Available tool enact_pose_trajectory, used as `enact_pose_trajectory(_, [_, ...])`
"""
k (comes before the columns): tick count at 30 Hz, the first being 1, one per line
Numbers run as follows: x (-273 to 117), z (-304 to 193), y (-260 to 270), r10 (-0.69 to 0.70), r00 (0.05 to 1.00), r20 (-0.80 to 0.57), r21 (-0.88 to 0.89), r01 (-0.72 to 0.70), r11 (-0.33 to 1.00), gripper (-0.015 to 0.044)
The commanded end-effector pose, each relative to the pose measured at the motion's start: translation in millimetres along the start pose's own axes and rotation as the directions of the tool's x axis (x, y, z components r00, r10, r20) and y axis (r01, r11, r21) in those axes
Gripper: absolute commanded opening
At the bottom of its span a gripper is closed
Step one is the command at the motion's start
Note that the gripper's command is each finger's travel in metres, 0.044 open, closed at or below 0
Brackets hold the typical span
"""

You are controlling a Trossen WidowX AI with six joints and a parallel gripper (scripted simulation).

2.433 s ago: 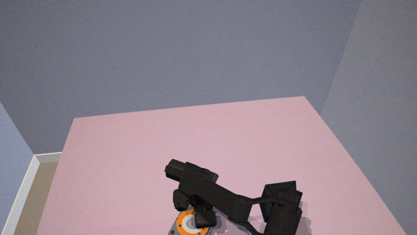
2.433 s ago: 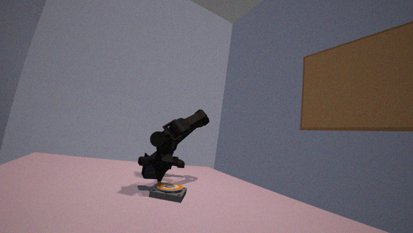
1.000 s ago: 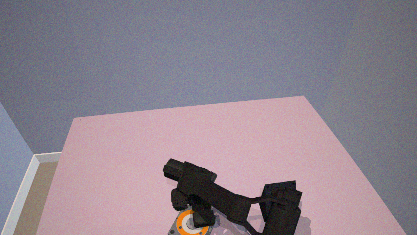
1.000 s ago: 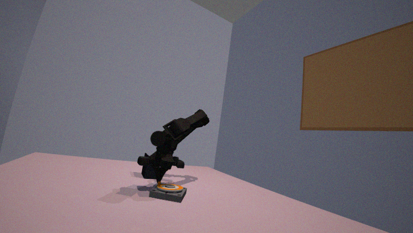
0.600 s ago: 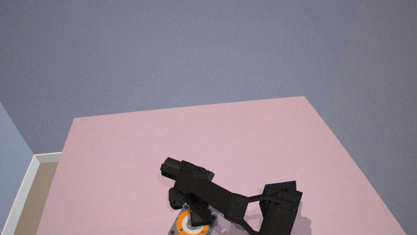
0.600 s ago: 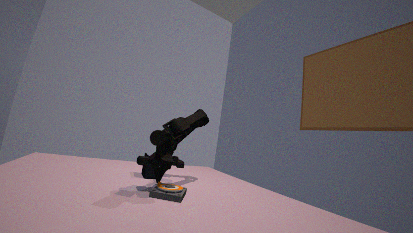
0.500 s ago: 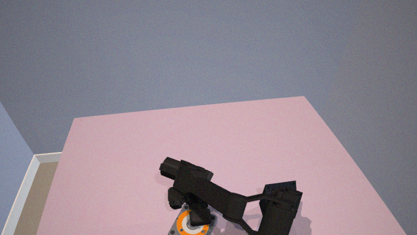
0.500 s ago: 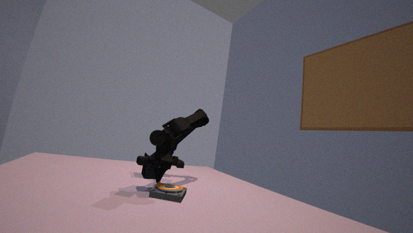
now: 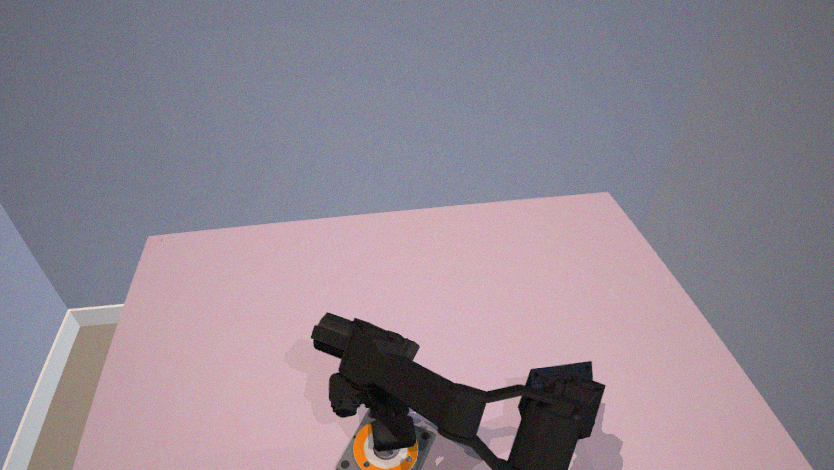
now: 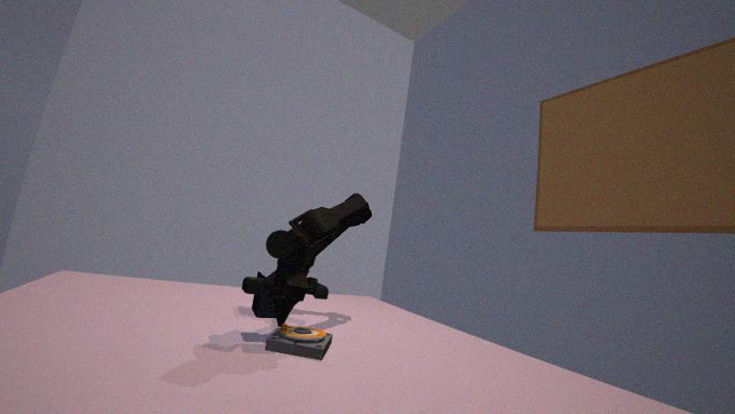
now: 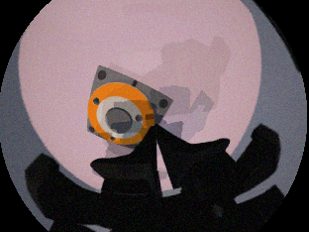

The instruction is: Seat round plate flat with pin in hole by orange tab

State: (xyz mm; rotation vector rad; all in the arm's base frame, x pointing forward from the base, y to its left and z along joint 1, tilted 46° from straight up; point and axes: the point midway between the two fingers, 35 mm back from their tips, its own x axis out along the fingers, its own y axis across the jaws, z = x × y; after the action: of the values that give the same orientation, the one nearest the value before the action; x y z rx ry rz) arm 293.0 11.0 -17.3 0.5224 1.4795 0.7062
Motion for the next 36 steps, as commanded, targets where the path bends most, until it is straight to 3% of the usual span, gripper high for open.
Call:
enact_pose_trajectory(1, [0, 7, 0, 0.004, 1.0, 0.009, -0.007, -0.004, 1.0, 0.0])
enact_pose_trajectory(36, [-1, 31, 5, 0.005, 1.0, 0.01, -0.008, -0.005, 1.0, 0.0])
